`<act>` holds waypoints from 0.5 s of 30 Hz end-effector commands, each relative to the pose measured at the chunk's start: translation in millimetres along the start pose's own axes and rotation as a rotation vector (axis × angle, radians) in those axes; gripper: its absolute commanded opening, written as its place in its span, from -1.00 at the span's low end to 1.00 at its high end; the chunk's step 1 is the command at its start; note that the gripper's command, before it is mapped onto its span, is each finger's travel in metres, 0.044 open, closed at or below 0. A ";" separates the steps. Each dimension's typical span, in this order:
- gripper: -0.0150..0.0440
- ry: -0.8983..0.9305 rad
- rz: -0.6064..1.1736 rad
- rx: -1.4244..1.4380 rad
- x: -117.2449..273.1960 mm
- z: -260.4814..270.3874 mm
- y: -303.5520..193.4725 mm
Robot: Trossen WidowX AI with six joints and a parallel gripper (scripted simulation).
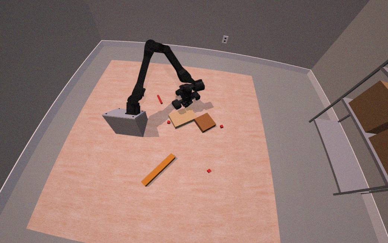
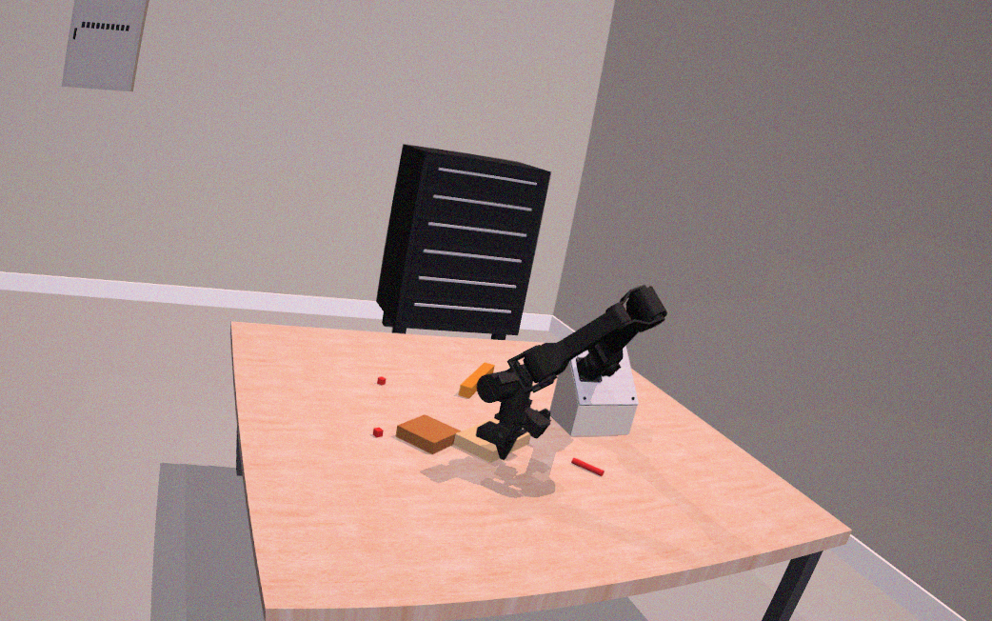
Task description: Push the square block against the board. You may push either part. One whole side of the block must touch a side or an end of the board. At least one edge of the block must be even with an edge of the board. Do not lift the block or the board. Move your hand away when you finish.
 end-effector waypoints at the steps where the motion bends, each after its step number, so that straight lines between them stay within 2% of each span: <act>1: -0.49 0.009 0.015 -0.004 -2.3 0.9 -5.9; 15: -0.49 0.008 0.014 -0.004 -2.6 -1.4 16.0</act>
Point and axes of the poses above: the point midway between the two fingers, 35 mm back from their tips, its own x axis back along the fingers, its own z axis across the jaws, y = z × x, the point moved 3 cm from there along x, back along the fingers, and after that the axes turned 2 degrees about x, right-handed, at the moved point
